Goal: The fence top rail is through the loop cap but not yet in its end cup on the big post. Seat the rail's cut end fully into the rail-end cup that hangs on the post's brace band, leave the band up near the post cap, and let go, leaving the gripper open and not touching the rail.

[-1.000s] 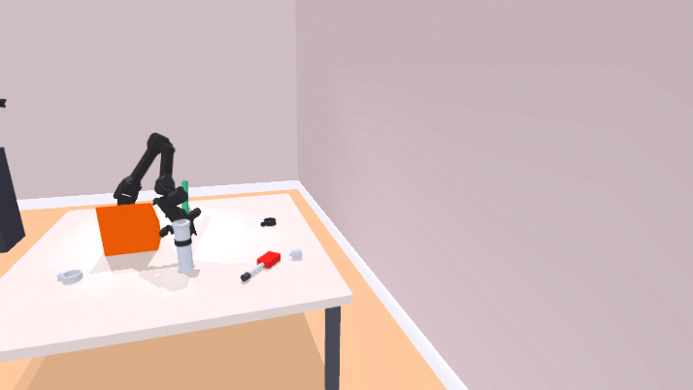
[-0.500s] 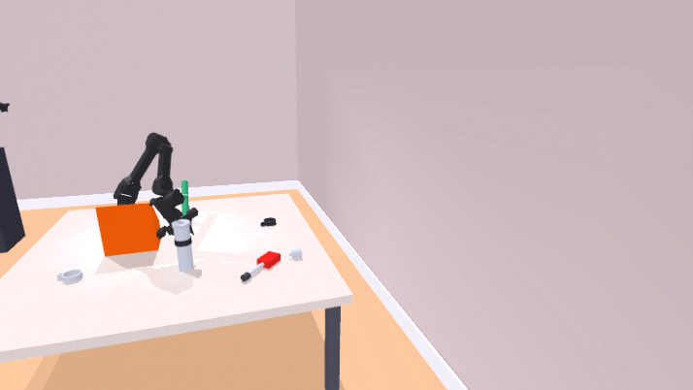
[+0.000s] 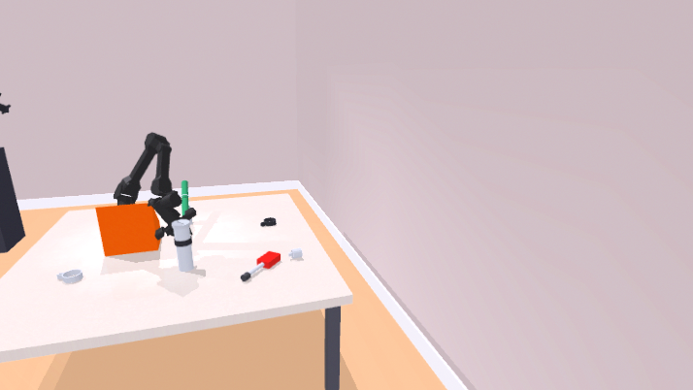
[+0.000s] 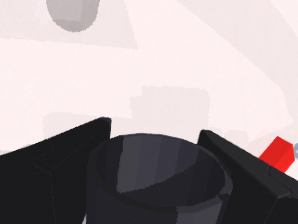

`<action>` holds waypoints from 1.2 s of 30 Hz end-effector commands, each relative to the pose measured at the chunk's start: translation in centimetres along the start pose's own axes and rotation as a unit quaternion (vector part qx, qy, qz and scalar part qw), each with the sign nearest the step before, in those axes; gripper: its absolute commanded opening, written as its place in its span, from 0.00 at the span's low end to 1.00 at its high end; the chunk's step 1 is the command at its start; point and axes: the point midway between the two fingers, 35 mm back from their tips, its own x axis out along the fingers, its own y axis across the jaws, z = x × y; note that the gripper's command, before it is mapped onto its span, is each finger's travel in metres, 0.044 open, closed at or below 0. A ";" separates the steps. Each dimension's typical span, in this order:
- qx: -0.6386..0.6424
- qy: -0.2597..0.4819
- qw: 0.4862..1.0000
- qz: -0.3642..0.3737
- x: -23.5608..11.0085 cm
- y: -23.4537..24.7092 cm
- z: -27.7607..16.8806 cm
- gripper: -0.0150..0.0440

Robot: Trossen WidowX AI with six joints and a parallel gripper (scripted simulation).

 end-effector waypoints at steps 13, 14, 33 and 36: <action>0.000 0.000 1.000 0.000 0.0 0.0 0.0 0.52; 0.000 0.000 1.000 0.000 0.0 0.0 0.0 0.57; 0.003 0.003 1.000 0.000 -2.8 -1.7 3.2 1.00; 0.004 0.003 1.000 0.000 -3.3 -2.0 3.8 1.00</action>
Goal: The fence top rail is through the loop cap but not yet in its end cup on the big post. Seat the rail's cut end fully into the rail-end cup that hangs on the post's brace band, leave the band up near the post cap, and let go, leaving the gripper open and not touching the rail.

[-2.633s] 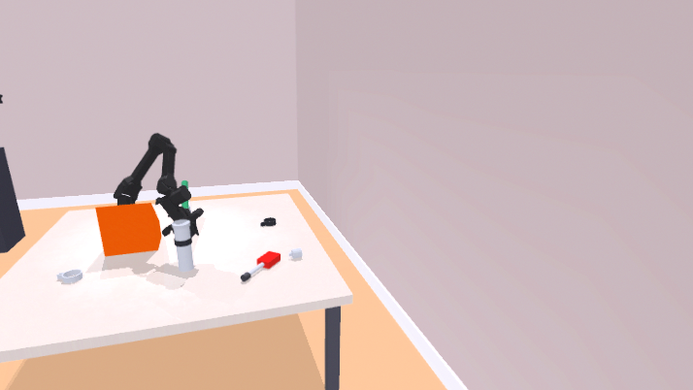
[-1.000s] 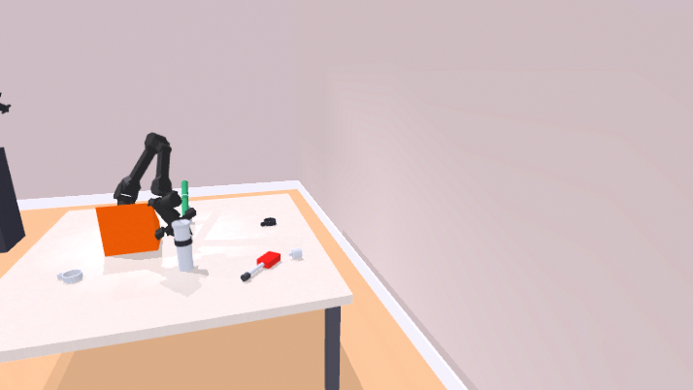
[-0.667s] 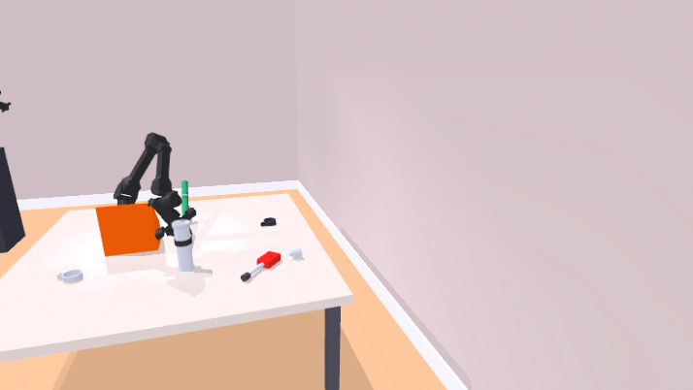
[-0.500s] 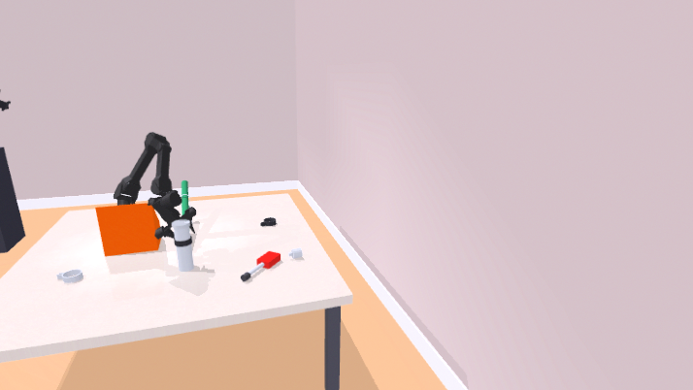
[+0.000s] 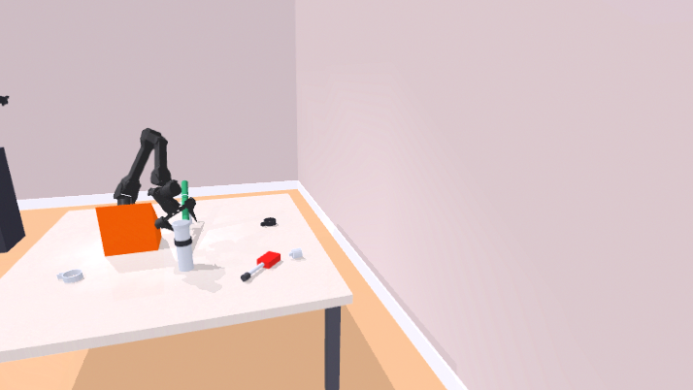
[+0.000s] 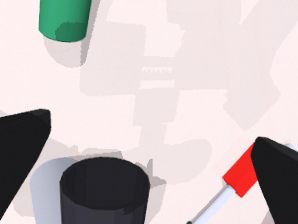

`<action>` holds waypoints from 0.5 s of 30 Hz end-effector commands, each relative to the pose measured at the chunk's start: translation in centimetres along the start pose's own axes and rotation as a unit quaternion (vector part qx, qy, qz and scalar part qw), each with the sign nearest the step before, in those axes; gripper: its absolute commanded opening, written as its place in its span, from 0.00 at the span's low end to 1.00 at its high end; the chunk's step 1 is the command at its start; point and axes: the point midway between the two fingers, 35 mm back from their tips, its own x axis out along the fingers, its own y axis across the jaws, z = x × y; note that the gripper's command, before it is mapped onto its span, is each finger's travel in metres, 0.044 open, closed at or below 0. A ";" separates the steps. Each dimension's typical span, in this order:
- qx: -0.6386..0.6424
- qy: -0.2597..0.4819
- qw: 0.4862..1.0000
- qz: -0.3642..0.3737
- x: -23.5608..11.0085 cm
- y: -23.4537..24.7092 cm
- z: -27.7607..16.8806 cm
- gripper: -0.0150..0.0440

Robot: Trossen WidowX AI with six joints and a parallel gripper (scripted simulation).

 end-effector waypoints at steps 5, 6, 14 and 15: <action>0.069 0.003 0.998 0.000 -1.1 -0.9 1.2 1.00; 0.116 0.004 0.993 0.000 -1.7 -1.3 1.8 1.00; 0.471 0.016 0.882 -0.005 -5.9 -3.5 7.1 1.00; 0.512 0.018 0.859 -0.006 -6.3 -3.6 7.9 1.00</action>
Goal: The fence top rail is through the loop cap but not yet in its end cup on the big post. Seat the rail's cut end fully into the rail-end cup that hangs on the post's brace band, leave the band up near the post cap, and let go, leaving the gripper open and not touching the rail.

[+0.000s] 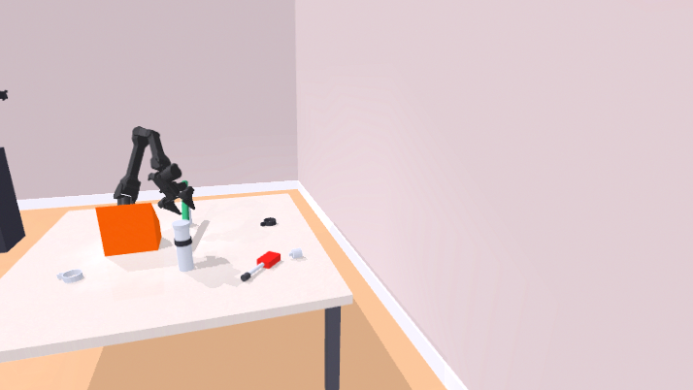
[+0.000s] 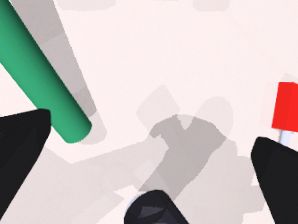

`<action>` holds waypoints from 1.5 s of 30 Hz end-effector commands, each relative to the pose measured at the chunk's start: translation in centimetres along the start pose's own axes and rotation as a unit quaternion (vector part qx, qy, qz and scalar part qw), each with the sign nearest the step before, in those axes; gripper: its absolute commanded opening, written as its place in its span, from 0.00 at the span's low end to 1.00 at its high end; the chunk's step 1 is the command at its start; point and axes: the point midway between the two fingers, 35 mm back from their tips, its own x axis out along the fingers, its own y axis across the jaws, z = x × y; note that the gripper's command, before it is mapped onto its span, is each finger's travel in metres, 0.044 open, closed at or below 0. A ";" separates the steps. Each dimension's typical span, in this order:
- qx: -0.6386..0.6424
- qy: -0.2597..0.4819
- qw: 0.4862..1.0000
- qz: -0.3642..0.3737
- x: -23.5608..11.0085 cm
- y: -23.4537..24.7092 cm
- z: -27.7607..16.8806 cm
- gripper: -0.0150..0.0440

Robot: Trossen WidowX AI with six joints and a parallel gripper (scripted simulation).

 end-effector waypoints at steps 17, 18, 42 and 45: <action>0.481 0.014 0.877 -0.014 -4.9 4.5 6.1 1.00; 0.481 0.014 0.877 -0.014 -4.9 4.5 6.1 1.00; 0.911 0.252 0.317 -0.075 3.0 8.3 7.0 1.00; 0.911 0.252 0.317 -0.075 3.0 8.3 7.0 1.00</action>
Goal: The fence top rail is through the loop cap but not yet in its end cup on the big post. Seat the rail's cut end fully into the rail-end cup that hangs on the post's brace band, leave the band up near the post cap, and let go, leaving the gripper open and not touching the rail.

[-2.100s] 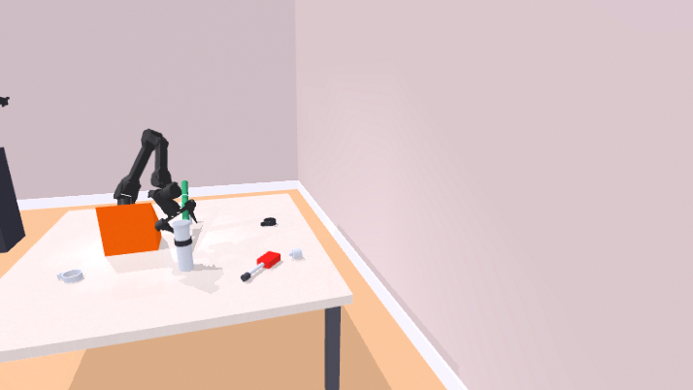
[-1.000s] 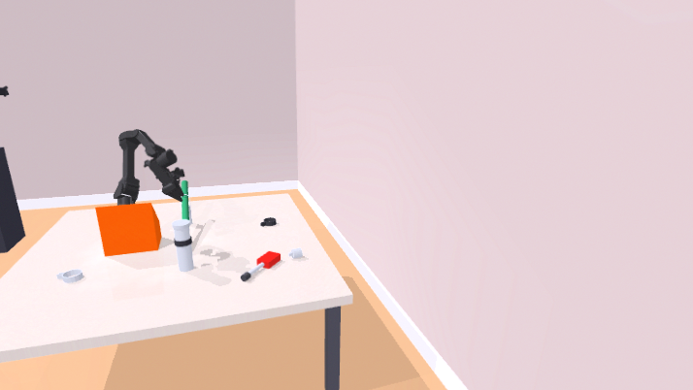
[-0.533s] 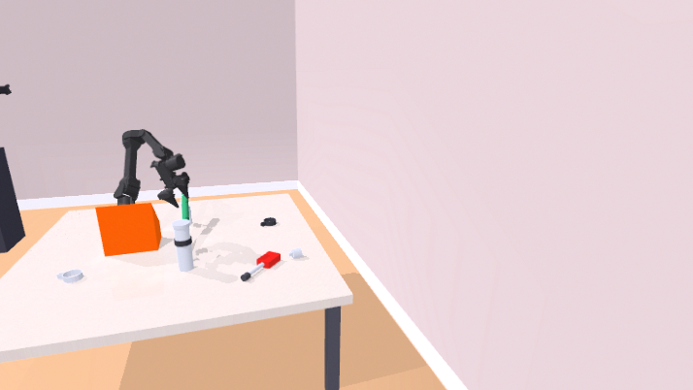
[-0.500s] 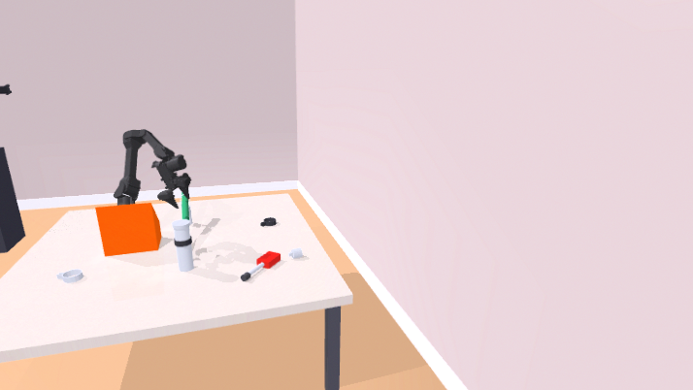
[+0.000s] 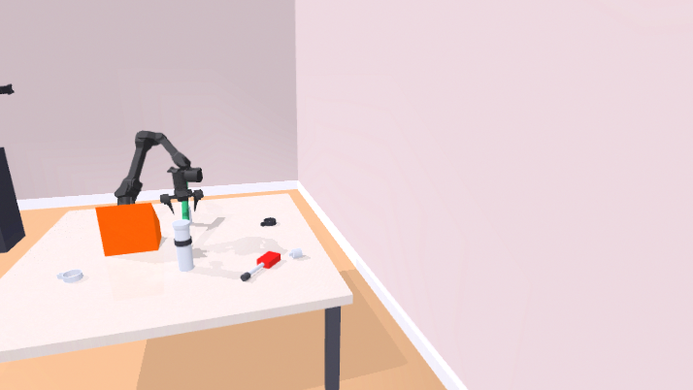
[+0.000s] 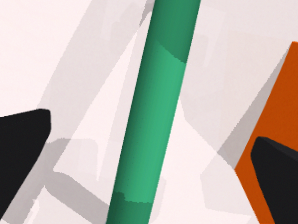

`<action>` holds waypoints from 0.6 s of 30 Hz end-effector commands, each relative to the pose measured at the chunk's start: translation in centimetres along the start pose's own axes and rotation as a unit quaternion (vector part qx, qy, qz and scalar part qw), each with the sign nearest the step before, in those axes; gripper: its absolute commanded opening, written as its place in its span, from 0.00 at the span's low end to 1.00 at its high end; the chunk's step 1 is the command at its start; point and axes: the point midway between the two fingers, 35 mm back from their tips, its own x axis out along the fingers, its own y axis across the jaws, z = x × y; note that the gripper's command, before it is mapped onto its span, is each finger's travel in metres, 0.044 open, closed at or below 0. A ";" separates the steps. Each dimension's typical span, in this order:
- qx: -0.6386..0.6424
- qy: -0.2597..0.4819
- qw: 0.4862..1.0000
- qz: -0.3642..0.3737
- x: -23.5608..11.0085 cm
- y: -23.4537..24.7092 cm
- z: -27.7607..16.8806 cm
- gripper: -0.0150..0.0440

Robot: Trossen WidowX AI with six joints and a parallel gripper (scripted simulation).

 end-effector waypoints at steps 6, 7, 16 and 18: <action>0.042 -0.003 0.999 -0.014 1.1 0.1 0.0 1.00; 0.042 -0.003 0.999 -0.014 1.7 0.0 0.0 1.00; 0.042 -0.002 0.999 -0.014 4.9 -0.1 0.0 1.00; 0.042 -0.002 0.999 -0.014 5.3 -0.1 0.0 1.00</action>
